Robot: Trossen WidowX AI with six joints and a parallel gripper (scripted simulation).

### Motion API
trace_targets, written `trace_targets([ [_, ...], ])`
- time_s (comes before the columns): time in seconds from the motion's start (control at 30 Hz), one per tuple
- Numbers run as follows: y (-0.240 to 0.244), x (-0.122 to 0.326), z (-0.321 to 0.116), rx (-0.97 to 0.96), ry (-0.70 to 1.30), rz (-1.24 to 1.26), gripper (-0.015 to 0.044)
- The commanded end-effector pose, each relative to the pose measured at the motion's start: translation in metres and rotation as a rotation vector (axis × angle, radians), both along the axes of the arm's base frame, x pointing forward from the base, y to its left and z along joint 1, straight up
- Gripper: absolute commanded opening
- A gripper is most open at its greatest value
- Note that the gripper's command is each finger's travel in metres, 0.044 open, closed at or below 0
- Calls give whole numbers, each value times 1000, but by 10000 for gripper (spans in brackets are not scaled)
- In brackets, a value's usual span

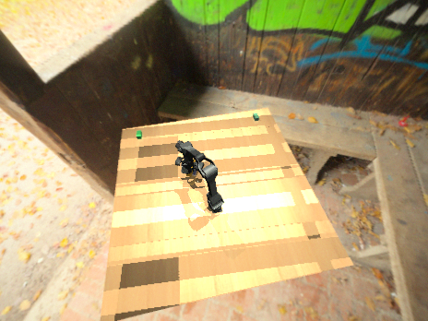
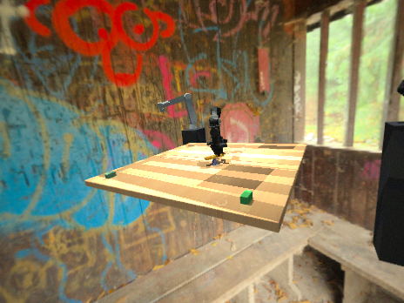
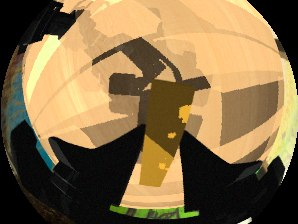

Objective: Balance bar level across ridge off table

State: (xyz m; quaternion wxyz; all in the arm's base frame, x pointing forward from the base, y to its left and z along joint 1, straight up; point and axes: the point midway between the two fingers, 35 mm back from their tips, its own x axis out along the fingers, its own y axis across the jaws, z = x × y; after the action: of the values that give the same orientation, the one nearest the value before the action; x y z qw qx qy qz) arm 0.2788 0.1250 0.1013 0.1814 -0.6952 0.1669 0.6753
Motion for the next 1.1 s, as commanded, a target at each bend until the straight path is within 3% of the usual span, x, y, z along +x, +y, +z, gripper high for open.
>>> trace_targets([
  [0.0, 0, 0, 0, 0, 0, 0, 168],
  [1.07, 0, 0, 0, 0, 0, 0, 185],
])
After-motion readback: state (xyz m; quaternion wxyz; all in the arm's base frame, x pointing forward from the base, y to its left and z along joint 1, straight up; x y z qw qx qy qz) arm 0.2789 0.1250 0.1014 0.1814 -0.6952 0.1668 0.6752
